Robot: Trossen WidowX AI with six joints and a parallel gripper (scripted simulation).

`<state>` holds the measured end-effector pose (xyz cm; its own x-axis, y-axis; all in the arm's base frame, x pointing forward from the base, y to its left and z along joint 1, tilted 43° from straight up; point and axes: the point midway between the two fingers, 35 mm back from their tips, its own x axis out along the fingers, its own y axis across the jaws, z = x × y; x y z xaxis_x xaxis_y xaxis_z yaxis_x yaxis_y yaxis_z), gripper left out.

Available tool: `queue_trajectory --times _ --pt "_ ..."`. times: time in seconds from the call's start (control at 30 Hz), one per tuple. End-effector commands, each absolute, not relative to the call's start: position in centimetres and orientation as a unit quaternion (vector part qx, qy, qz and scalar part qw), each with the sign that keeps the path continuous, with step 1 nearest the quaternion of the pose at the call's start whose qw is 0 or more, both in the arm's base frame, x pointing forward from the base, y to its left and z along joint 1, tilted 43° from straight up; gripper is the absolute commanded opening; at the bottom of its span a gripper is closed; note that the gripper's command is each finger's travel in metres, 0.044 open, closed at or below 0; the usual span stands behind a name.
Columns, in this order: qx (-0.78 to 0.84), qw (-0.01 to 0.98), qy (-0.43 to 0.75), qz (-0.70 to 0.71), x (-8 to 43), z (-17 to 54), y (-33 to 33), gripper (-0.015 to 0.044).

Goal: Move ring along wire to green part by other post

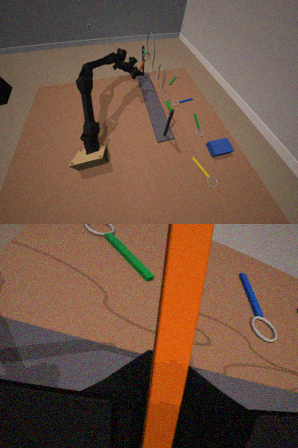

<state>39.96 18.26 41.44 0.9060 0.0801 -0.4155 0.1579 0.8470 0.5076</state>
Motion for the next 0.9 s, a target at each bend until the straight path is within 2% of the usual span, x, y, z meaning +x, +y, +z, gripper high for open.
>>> queue_trajectory --times 0.0,0.87 --pt "0.232 0.946 0.224 -0.037 39.8 40.5 17.0 -0.015" --pt "-0.063 0.958 0.252 -0.12 38.2 39.1 8.3 -0.015"
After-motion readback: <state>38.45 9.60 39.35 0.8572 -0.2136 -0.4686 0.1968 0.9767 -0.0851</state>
